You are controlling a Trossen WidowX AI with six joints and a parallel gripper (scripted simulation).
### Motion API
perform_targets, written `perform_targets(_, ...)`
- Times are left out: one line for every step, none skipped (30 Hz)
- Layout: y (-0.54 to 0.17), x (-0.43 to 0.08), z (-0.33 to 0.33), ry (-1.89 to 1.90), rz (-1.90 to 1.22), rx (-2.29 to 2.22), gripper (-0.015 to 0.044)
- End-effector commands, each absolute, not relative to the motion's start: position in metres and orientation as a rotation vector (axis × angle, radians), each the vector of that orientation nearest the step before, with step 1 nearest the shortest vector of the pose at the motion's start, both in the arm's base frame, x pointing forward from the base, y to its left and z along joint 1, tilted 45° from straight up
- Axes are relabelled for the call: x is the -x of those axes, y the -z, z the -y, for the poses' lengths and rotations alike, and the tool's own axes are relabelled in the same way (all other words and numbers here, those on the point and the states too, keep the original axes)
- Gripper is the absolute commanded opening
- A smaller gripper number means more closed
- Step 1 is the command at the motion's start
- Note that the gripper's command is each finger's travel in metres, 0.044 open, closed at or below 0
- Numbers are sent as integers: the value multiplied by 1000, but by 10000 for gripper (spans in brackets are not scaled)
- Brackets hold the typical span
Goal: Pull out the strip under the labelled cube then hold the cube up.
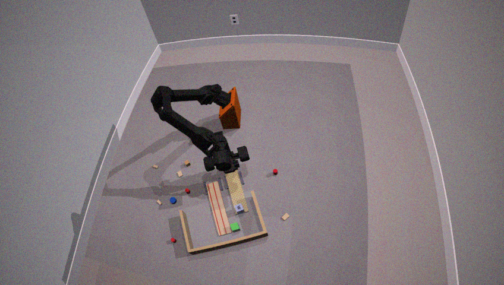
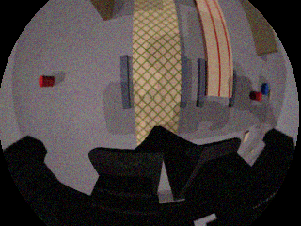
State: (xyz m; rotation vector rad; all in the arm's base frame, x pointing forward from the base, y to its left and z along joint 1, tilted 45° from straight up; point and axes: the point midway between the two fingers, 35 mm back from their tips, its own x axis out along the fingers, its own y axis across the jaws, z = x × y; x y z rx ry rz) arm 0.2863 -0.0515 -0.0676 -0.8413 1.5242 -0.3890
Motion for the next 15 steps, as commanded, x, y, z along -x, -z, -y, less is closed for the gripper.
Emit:
perform_targets(68, -273, 59, 395, -1552, 845, 0)
perform_targets(68, -271, 59, 395, -1552, 846, 0)
perform_targets(68, -270, 59, 395, -1552, 846, 0)
perform_targets(67, -269, 60, 395, -1552, 846, 0)
perform_targets(67, -267, 60, 394, -1552, 846, 0)
perform_targets(67, -266, 60, 394, -1552, 846, 0)
perform_targets(67, -264, 60, 394, -1553, 846, 0)
perform_targets(66, -263, 61, 394, -1553, 846, 0)
perform_targets(66, -262, 61, 394, -1553, 846, 0)
perform_targets(66, -260, 61, 394, -1553, 846, 0)
perform_targets(66, -259, 62, 394, -1553, 846, 0)
perform_targets(65, -258, 62, 394, -1553, 846, 0)
perform_targets(65, -257, 62, 394, -1553, 846, 0)
perform_targets(65, -255, 63, 394, -1553, 846, 0)
perform_targets(65, -254, 63, 394, -1553, 846, 0)
